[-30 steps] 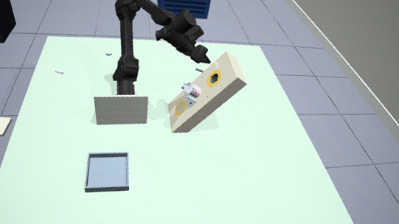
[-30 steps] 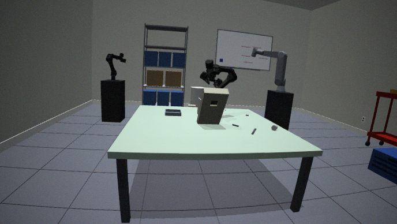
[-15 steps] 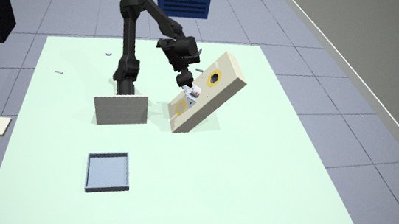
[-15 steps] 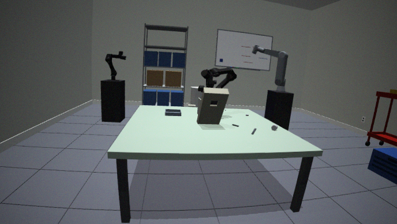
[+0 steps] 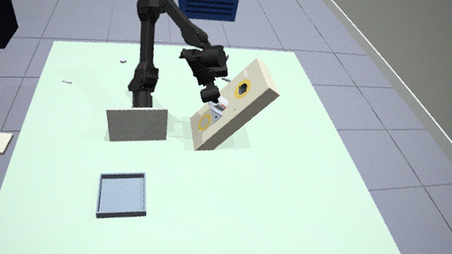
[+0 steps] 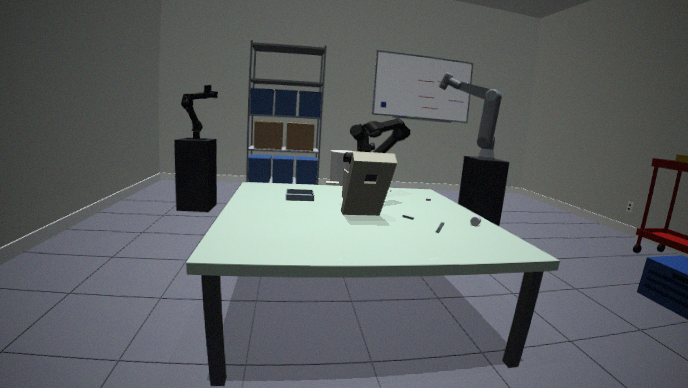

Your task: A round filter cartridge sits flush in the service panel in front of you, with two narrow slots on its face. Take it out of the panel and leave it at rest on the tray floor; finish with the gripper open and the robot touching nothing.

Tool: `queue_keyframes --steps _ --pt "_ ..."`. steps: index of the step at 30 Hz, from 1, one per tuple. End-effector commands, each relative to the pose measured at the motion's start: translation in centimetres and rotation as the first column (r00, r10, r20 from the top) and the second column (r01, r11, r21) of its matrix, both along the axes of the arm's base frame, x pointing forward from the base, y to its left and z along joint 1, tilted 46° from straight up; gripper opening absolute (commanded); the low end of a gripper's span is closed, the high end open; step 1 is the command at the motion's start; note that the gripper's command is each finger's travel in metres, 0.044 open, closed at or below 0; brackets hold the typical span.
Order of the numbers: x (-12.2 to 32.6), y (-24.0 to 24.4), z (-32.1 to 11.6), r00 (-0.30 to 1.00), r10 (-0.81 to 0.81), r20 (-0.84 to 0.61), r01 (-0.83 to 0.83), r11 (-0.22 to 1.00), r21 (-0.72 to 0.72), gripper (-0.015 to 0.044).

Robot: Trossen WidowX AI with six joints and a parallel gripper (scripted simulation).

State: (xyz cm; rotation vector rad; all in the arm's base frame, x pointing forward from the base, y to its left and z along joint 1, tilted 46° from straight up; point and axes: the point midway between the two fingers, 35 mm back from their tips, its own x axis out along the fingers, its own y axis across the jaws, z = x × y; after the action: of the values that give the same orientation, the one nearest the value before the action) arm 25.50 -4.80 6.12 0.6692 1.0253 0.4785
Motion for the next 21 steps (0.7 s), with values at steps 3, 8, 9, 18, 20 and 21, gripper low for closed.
queue_keyframes --steps 3,8,9,18,20,21 --pt "0.4 0.7 -0.7 1.000 -0.001 -0.006 0.001 1.000 0.001 0.0305" --pt "0.8 1.3 -1.1 1.000 -0.001 -0.005 0.001 1.000 0.002 0.0305" --pt "0.9 1.4 -1.2 1.000 -0.001 -0.005 0.001 1.000 0.002 0.0305" --pt "1.4 2.4 -2.0 1.000 -0.001 -0.002 0.001 1.000 0.005 0.0305" --pt "1.3 2.1 -1.8 1.000 0.001 -0.001 -0.001 1.000 0.000 0.0278" --pt "1.3 2.1 -1.8 1.000 0.001 -0.001 -0.001 1.000 0.000 0.0252"
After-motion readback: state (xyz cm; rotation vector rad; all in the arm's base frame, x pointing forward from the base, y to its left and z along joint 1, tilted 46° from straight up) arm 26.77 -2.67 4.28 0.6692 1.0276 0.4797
